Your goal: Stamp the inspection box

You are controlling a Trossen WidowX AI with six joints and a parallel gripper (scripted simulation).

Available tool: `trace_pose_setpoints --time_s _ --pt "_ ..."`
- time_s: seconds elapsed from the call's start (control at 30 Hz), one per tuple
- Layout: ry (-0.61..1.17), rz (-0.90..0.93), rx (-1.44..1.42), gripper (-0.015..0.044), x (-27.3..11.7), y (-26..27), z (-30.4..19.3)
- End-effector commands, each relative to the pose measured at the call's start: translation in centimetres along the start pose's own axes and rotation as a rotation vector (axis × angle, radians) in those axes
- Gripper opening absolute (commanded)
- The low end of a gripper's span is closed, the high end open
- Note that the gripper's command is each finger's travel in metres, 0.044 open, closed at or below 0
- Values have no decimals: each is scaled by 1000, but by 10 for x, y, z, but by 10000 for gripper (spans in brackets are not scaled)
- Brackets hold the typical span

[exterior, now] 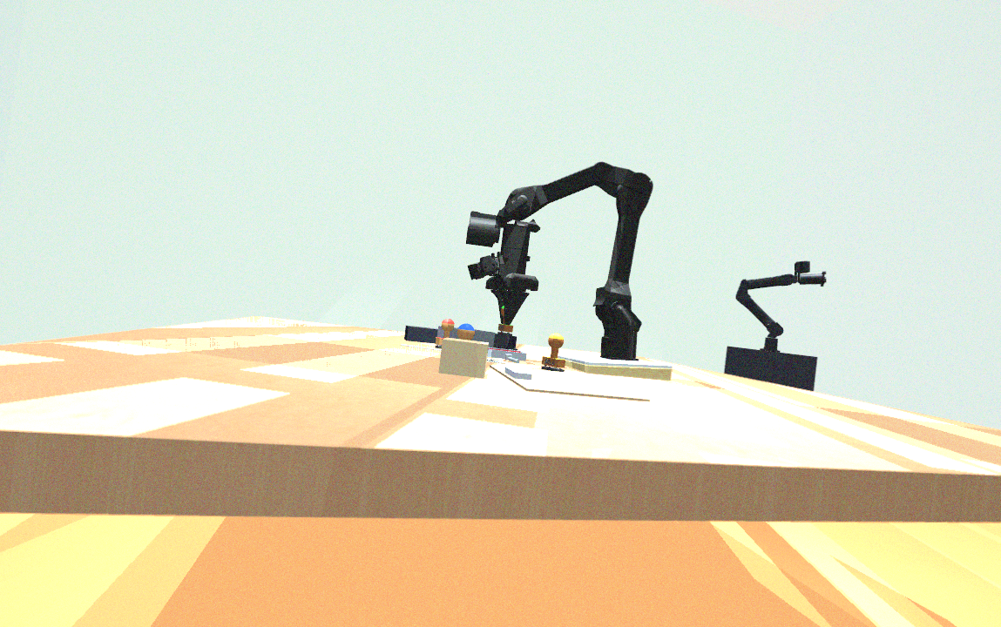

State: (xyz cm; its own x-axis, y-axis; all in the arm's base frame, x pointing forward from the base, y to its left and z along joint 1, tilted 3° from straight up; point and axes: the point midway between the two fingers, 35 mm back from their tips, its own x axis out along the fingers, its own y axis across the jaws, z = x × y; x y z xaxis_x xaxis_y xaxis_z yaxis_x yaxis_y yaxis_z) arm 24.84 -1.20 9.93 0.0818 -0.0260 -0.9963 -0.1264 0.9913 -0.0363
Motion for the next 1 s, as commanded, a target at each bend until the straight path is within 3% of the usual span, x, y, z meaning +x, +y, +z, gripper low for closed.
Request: trace_pose_setpoints --time_s 0.0,0.43,0.97 --pt "-3 -2 1 0 -8 0 1" --pt "-3 -1 -22 0 -24 1 1" --pt "-8 3 -571 0 -25 31 26"
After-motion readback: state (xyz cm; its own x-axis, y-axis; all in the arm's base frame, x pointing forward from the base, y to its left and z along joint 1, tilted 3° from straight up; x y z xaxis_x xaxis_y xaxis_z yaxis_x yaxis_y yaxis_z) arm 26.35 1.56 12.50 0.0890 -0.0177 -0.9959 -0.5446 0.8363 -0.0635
